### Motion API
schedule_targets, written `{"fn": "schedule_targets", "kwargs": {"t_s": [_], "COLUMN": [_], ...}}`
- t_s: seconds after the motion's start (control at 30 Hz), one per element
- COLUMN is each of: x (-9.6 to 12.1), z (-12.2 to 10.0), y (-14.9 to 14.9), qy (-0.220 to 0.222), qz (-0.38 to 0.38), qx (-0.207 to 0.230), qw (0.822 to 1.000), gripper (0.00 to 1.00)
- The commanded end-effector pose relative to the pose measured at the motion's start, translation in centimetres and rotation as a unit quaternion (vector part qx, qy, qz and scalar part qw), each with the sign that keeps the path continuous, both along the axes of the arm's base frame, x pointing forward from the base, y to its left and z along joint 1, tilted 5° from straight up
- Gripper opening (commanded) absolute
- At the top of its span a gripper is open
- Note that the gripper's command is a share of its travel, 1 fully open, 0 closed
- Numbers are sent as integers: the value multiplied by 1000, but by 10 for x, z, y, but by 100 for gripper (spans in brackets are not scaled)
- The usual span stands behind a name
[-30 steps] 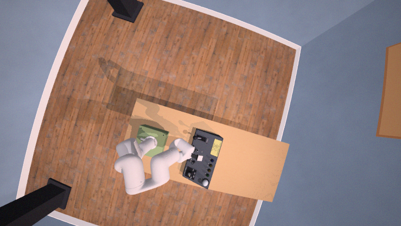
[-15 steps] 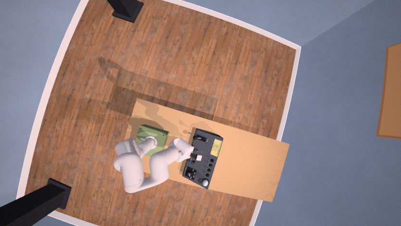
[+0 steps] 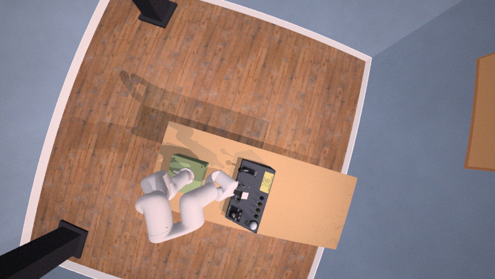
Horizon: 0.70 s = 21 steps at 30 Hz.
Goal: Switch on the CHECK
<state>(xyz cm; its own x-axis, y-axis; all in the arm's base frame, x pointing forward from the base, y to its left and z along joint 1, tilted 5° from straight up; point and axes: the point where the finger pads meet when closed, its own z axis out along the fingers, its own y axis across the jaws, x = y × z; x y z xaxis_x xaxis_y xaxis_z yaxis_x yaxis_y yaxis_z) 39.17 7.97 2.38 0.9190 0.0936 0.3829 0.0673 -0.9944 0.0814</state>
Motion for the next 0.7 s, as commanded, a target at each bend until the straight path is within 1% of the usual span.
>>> {"fn": "schedule_targets", "kwargs": {"t_s": [0.0,0.2,0.47,0.53,0.67], "x": [-1,-7,-18,-18,-24], "z": [4,19,46,46,59], "y": [1,2,3,3,4], "qy": [1,1,1,1,1], "qz": [0,0,0,0,0], "qx": [1,1,1,1,1], "qw": [1000,1000,1000,1000,1000], "gripper": [0,0,0,0,0]}}
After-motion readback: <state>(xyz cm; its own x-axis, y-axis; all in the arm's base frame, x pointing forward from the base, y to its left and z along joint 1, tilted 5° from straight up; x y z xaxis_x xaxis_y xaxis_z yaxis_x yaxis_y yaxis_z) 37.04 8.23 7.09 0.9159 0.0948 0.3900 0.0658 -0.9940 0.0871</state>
